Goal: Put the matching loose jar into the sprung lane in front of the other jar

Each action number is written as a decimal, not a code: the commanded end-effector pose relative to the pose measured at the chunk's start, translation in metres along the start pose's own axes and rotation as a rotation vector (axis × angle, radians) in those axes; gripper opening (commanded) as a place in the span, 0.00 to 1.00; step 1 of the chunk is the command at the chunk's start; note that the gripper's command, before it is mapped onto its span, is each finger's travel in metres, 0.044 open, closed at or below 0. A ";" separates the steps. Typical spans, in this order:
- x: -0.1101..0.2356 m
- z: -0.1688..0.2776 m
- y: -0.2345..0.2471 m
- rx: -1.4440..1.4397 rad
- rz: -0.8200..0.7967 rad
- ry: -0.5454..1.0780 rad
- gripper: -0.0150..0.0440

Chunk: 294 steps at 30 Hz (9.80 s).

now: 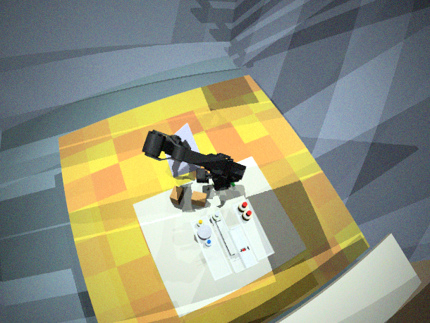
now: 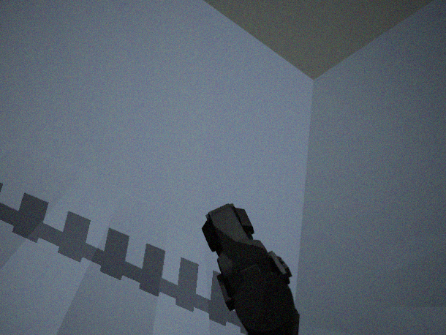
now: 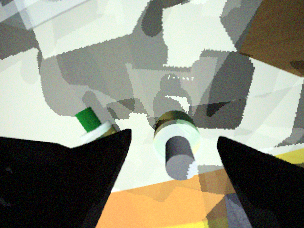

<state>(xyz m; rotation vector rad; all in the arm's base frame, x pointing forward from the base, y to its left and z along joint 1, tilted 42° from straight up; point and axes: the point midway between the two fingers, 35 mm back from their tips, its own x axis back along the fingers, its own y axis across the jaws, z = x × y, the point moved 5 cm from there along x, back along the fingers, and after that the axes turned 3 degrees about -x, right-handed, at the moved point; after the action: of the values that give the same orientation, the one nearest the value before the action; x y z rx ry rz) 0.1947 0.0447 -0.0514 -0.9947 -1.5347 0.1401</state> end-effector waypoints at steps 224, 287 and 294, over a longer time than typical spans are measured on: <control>0.032 -0.173 0.001 0.344 0.008 -0.009 0.25; 0.029 -0.177 0.002 0.344 0.008 -0.009 0.25; 0.027 -0.177 0.002 0.344 0.008 -0.009 0.25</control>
<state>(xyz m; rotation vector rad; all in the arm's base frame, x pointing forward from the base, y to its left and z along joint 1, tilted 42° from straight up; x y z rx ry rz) 0.3467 -0.0136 0.0117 -0.7181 -1.4323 0.3936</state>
